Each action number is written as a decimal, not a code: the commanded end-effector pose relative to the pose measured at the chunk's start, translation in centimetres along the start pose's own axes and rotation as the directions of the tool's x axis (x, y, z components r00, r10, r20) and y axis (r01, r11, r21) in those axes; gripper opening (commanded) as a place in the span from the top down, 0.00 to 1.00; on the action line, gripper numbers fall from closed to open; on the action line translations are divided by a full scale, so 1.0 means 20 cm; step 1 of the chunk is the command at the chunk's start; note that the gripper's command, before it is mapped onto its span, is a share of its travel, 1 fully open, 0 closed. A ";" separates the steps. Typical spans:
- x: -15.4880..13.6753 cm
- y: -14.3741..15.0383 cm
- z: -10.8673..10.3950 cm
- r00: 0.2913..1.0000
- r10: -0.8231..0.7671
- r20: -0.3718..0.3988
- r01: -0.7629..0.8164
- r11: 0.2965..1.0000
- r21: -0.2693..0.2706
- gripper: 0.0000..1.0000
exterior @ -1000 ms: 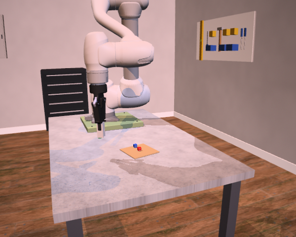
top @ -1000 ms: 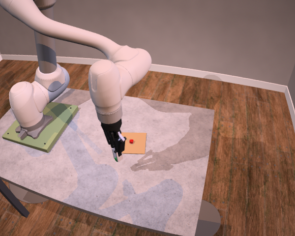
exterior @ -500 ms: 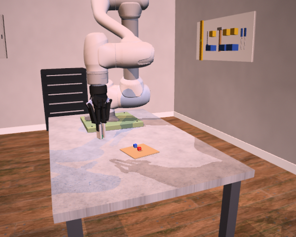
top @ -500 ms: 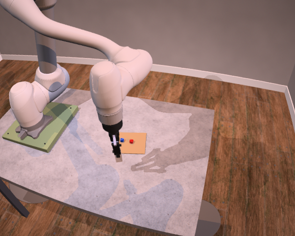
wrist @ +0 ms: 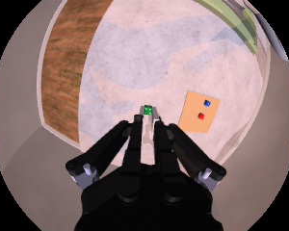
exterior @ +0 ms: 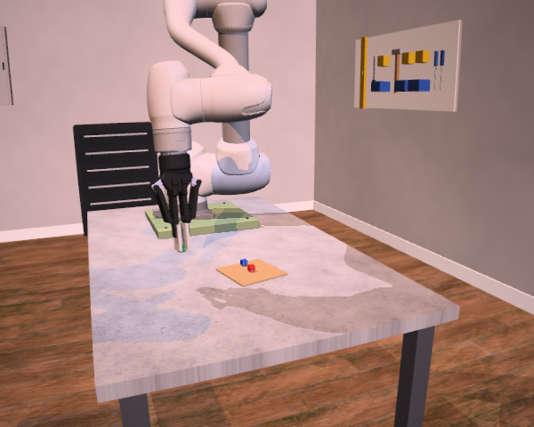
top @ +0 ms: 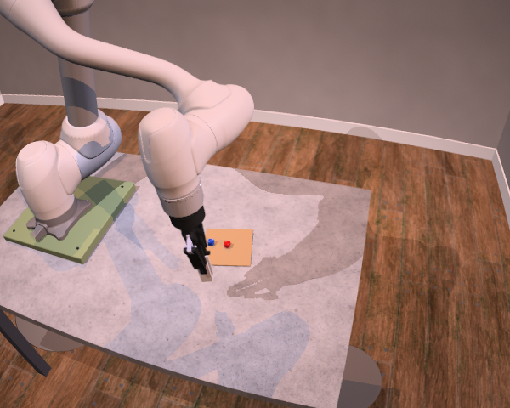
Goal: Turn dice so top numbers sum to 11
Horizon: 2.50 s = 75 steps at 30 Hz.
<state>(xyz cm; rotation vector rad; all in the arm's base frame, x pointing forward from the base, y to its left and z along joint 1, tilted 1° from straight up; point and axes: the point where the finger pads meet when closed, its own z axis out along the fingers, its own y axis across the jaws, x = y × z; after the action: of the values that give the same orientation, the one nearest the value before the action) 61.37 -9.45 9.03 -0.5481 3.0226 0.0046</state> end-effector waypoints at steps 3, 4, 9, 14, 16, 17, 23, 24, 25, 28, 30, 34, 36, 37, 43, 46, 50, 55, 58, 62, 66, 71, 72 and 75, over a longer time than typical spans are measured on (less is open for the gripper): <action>0.03 0.00 0.01 0.975 0.000 0.221 0.001 1.000 -0.003 0.93; 0.03 0.00 0.01 0.965 -0.002 0.261 0.004 1.000 -0.008 0.93; 0.04 0.01 0.01 0.926 -0.002 0.378 0.007 1.000 -0.013 0.93; 0.07 0.01 0.02 0.844 0.001 0.536 0.006 1.000 -0.011 0.93; 0.08 0.01 0.03 0.826 0.002 0.564 0.006 1.000 -0.012 0.93; 0.09 0.02 0.03 0.806 0.003 0.592 0.009 1.000 -0.017 0.93; 0.10 0.01 0.03 0.740 0.003 0.673 0.006 1.000 -0.012 0.93; 0.10 0.01 0.03 0.714 0.004 0.700 0.008 1.000 -0.015 0.93; 0.11 0.01 0.03 0.689 0.004 0.724 0.007 1.000 -0.013 0.93; 0.12 0.01 0.04 0.619 0.005 0.785 0.007 1.000 -0.012 0.93; 0.12 0.01 0.04 0.583 0.006 0.813 0.007 1.000 -0.012 0.93; 0.13 0.00 0.04 0.551 0.005 0.834 0.003 1.000 -0.008 0.93; 0.13 0.00 0.04 0.550 0.005 0.835 0.003 1.000 -0.008 0.93; 0.13 0.00 0.04 0.550 0.005 0.835 0.003 1.000 -0.008 0.93; 0.13 0.00 0.05 0.550 0.005 0.835 0.003 1.000 -0.008 0.93; 0.13 0.00 0.07 0.550 0.004 0.835 0.004 1.000 -0.008 0.93; 0.14 0.00 0.12 0.550 0.004 0.835 0.004 1.000 -0.008 0.93; 0.15 0.00 0.22 0.550 0.004 0.835 0.004 1.000 -0.008 0.93; 0.15 0.01 0.24 0.550 0.004 0.835 0.004 1.000 -0.008 0.93; 0.16 0.01 0.32 0.550 0.004 0.835 0.004 1.000 -0.008 0.93; 0.16 0.01 0.38 0.550 0.004 0.835 0.004 1.000 -0.008 0.93; 0.17 0.01 0.42 0.550 0.004 0.835 0.004 1.000 -0.008 0.93; 0.17 0.01 0.42 0.550 0.004 0.835 0.004 1.000 -0.008 0.93; 0.17 0.01 0.43 0.550 0.004 0.835 0.004 1.000 -0.008 0.93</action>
<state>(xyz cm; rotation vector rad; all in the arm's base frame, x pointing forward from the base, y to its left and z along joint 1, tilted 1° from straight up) 58.90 -10.26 0.42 -0.3819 2.0601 0.2203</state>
